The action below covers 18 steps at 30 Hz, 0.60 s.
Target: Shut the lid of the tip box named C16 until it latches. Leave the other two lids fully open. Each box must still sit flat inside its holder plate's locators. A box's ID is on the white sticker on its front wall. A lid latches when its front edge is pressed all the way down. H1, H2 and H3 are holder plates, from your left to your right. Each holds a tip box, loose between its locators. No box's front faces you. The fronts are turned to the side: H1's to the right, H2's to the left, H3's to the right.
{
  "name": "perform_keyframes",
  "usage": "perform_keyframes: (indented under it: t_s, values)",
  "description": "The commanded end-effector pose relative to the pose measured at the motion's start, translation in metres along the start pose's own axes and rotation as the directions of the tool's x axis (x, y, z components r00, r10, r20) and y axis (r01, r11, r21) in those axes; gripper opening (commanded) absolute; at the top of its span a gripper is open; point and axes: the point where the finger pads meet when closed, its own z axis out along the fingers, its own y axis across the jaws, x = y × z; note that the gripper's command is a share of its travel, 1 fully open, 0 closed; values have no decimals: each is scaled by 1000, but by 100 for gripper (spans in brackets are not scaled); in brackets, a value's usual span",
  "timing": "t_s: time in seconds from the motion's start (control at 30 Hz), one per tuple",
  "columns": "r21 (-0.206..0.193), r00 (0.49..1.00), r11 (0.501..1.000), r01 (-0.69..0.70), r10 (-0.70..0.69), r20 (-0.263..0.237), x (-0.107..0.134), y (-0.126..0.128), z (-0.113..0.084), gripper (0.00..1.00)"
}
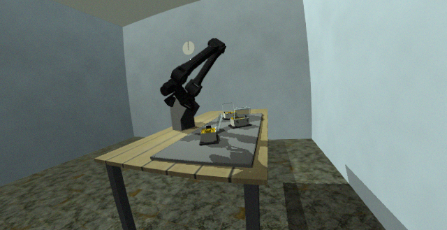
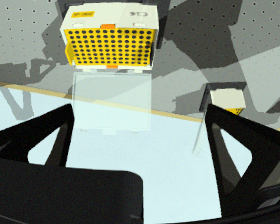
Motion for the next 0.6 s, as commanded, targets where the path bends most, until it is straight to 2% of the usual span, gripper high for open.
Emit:
perform_keyframes:
  t_s: [0.0,0.13,0.47,0.57]
  values:
    - [-15,999,999,-30,30,11,-2,1,10,100]
    - [-5,998,998,-57,57,7,-19,-2,30,100]
    - [-5,998,998,-57,58,10,-44,-4,73,100]
    - [-16,1000,999,-29,29,12,-39,1,74,100]
